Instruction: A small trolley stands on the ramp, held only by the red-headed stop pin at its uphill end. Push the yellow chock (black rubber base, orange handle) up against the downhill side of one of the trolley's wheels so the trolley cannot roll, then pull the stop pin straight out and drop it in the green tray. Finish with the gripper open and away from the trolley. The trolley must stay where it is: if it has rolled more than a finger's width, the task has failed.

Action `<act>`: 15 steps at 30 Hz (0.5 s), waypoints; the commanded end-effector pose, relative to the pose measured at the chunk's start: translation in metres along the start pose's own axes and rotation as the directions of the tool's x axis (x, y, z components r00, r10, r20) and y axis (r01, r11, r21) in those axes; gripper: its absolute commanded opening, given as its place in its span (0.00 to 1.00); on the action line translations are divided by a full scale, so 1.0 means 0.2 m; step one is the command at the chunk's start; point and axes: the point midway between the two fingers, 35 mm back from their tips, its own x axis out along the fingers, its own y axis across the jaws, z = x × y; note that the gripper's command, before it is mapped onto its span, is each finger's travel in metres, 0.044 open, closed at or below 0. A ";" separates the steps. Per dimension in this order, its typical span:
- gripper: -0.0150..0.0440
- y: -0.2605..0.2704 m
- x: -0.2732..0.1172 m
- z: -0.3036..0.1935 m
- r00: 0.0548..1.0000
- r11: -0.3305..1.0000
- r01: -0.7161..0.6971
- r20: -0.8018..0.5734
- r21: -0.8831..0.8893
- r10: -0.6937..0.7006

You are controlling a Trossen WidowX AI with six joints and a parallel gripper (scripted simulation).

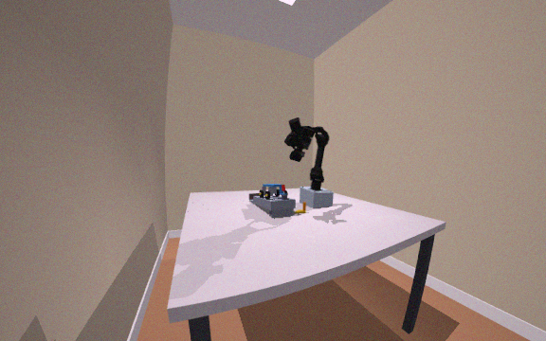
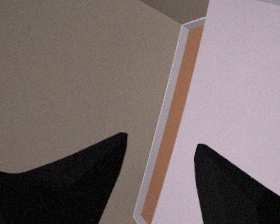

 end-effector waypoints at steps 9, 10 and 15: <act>0.58 -0.48 0.09 -0.21 0.935 0.860 0.286 -0.074 -0.423 -0.348; 0.58 -0.52 0.09 -0.23 0.923 0.836 0.299 -0.083 -0.460 -0.376; 0.58 -0.71 0.07 -0.34 0.847 0.694 0.322 -0.133 -0.644 -0.515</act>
